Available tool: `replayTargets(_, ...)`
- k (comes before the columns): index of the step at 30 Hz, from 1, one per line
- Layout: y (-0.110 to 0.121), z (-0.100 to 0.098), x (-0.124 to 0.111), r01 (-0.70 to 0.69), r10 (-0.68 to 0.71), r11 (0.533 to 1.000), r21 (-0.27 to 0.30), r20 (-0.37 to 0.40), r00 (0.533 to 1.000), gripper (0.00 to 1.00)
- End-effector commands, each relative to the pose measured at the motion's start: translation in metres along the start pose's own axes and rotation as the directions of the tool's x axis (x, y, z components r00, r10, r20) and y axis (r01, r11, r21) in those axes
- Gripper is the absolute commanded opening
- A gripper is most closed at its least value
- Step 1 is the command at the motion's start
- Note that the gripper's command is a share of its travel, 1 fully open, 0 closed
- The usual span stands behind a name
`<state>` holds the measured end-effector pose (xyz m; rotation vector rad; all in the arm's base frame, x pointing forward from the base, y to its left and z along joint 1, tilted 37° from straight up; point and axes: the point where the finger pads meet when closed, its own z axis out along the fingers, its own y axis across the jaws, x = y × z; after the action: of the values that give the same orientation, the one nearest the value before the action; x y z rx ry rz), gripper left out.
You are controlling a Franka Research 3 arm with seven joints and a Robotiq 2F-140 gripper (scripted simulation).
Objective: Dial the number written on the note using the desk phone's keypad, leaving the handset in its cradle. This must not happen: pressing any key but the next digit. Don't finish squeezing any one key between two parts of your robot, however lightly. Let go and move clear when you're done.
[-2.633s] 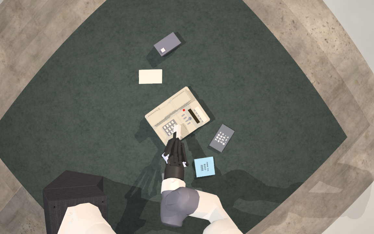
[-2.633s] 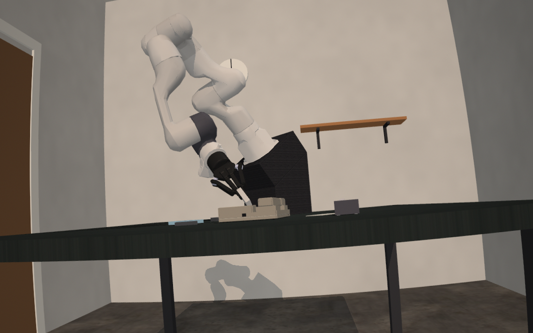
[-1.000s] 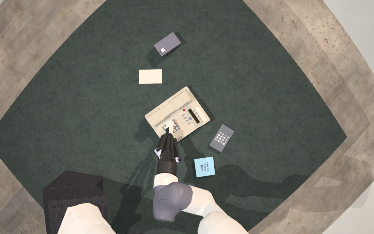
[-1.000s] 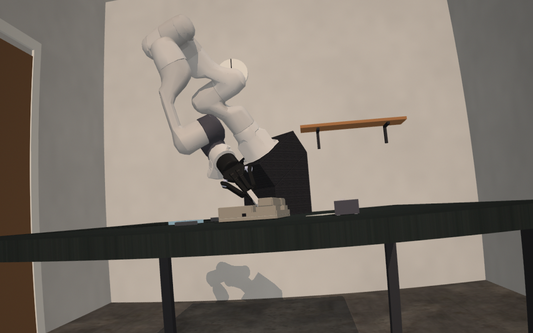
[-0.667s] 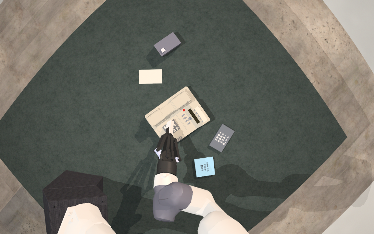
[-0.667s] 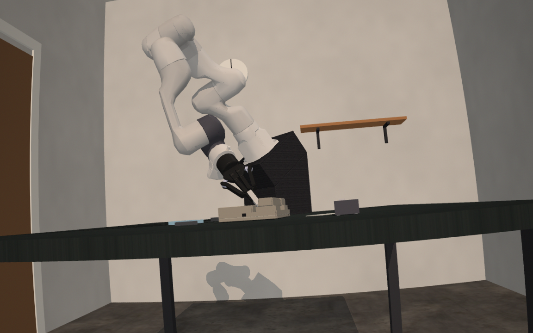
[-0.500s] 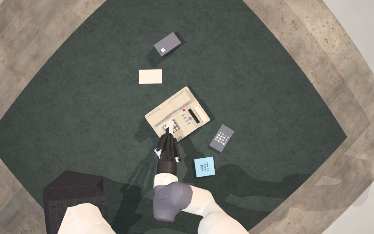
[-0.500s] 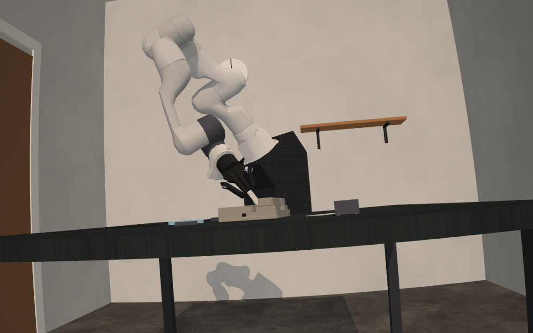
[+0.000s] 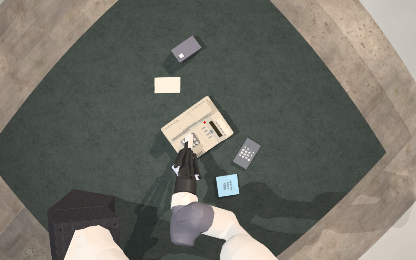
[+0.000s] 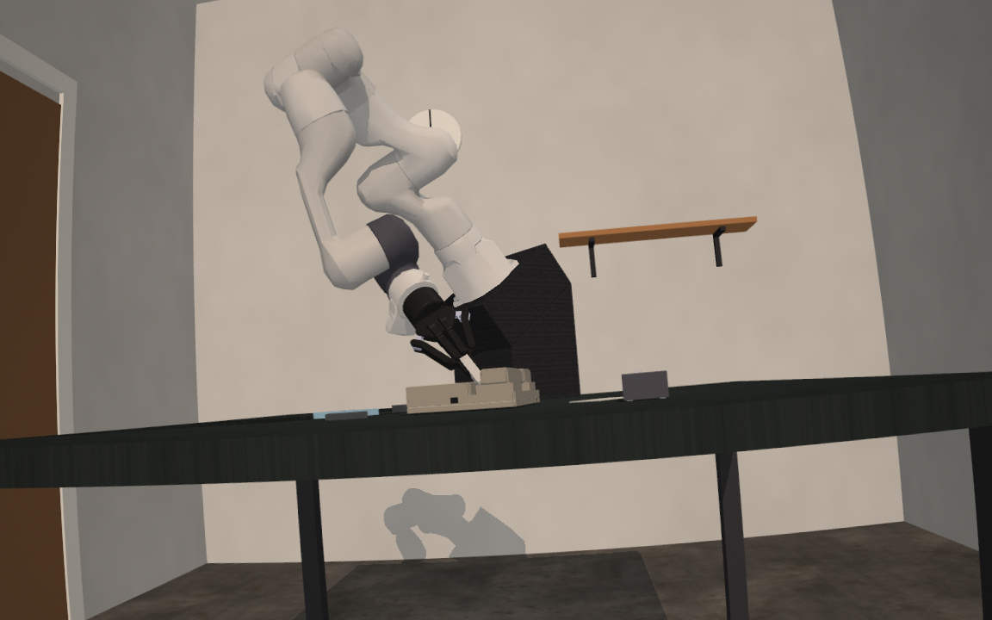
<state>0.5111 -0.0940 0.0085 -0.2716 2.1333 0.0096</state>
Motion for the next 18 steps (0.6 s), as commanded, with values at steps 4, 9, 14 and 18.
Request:
replayTargets(4, -0.0015, -0.0002, -0.0015, 0.006, -0.006, 1.0, 0.002, 0.003, 1.0, 0.0)
replayTargets(9, 0.0026, -0.0059, -0.0064, 0.006, -0.006, 1.0, 0.002, 0.003, 1.0, 0.0)
replayTargets(14, 0.0038, -0.0077, -0.0079, 0.006, -0.006, 1.0, 0.002, 0.003, 1.0, 0.0)
replayTargets(18, 0.0032, -0.0087, -0.0072, 0.006, -0.006, 1.0, 0.002, 0.003, 1.0, 0.0)
